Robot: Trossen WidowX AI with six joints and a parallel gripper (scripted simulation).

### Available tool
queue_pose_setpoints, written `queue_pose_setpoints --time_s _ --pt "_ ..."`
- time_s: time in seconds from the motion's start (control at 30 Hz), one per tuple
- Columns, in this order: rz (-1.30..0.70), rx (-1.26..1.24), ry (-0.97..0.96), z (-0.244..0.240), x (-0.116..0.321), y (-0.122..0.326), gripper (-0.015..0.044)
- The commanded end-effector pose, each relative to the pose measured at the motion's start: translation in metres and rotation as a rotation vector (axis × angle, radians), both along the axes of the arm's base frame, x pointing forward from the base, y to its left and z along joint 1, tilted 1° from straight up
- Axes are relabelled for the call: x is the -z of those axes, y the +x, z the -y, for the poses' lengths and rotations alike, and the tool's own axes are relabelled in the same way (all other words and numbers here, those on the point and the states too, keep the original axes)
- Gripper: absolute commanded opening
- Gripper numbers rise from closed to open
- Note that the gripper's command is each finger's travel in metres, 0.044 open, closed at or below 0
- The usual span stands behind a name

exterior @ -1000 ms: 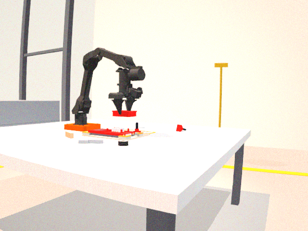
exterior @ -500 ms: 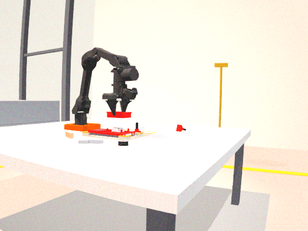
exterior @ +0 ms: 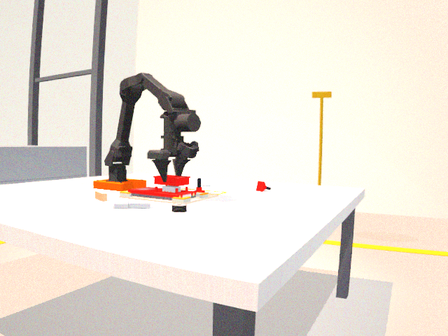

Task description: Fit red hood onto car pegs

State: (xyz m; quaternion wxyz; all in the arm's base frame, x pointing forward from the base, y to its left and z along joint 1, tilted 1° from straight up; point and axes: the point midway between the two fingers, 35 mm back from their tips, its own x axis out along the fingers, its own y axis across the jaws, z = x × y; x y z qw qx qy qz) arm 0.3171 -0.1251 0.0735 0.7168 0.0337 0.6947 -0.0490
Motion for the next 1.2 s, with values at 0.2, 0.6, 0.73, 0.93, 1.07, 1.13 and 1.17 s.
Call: queue_pose_setpoints --time_s 0.2,0.6,0.73,0.93,1.07,1.13,1.17 --pt "0.0 -0.004 -0.002 0.0007 0.0012 0.0002 0.0" --pt "0.0 -0.004 -0.002 0.0007 0.0012 0.0002 0.0" --pt "0.0 -0.004 -0.002 0.0007 0.0013 0.0002 0.0" --pt "0.0 -0.004 -0.002 0.0007 0.003 0.0003 0.0" --pt "0.0 -0.004 -0.002 0.0008 0.0046 0.0004 0.0" --pt "0.0 -0.004 -0.002 0.0008 0.0054 0.0004 0.0" --pt "0.0 -0.004 -0.002 0.0008 0.0058 0.0004 0.0"
